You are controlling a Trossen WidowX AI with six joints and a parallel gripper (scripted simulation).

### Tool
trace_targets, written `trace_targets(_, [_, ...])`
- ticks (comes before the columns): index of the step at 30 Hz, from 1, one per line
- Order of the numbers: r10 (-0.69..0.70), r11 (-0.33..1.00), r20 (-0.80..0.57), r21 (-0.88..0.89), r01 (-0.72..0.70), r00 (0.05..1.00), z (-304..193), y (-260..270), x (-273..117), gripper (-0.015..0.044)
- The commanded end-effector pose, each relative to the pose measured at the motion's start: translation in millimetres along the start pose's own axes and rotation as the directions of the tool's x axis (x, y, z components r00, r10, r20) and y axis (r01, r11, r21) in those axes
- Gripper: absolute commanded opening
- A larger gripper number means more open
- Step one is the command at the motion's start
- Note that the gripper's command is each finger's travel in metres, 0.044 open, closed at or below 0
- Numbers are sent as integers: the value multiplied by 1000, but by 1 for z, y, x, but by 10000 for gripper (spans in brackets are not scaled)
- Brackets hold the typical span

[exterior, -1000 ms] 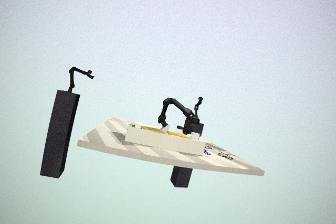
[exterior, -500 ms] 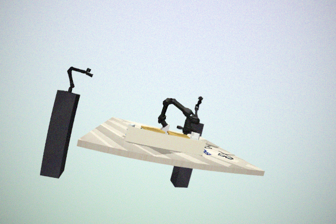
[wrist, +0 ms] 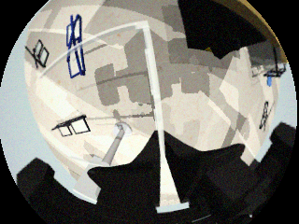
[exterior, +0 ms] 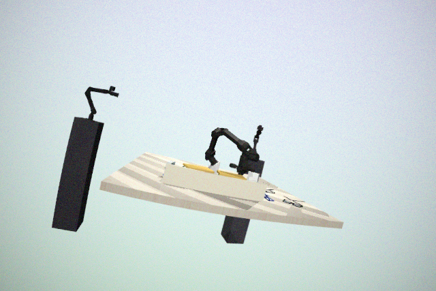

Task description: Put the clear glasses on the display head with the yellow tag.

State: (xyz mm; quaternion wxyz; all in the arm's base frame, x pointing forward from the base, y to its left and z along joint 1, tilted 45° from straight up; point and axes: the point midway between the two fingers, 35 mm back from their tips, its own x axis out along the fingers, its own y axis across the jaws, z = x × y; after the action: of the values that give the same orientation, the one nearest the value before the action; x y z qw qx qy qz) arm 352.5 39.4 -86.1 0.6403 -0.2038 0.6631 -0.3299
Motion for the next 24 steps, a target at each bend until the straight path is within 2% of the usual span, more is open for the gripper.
trace_targets(1, [0,1000,8,3,0,1000,4,0,-1,0])
trace_targets(24, [0,1000,8,3,0,1000,3,0,-1,0])
